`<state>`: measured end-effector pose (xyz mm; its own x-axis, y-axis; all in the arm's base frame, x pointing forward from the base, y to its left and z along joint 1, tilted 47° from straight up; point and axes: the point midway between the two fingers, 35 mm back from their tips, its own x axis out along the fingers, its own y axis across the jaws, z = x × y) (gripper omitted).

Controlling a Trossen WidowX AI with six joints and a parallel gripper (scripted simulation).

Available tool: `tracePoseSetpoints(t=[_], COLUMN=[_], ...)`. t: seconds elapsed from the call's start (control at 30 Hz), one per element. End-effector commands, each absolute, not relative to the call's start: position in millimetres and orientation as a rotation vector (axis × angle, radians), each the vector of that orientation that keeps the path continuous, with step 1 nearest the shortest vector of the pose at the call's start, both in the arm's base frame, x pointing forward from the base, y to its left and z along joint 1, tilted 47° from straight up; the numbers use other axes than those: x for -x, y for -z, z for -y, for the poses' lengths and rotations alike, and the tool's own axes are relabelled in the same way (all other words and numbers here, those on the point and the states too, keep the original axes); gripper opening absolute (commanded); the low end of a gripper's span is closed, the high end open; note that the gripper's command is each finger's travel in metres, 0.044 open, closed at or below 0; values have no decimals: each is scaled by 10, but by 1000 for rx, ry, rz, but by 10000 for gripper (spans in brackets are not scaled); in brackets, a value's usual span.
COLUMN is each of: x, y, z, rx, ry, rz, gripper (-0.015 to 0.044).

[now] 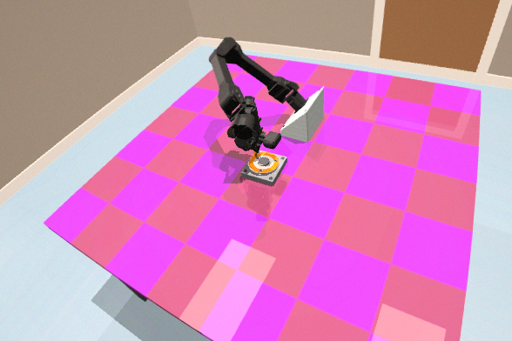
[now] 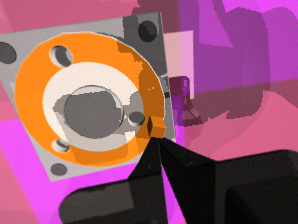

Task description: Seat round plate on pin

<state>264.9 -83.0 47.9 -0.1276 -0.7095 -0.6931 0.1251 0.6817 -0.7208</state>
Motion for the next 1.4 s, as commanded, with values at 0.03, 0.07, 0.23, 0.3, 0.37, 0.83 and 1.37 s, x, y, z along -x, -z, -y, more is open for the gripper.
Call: tracePoseSetpoints(t=[0.03, 0.07, 0.23, 0.3, 0.37, 0.83, 1.37], x=[-2727, -2736, -2759, -2767, -2777, -2850, -2852], y=[-524, -531, -546, -551, -556, -557, -797], z=[852, 855, 860, 863, 866, 912, 648], rx=[502, 502, 502, 502, 502, 502, 512], ry=[768, 768, 768, 768, 768, 769, 764], rz=[-1533, -1533, -1533, -1533, -1533, -1532, -1541], gripper=[0, 0, 0, 0, 0, 0, 0])
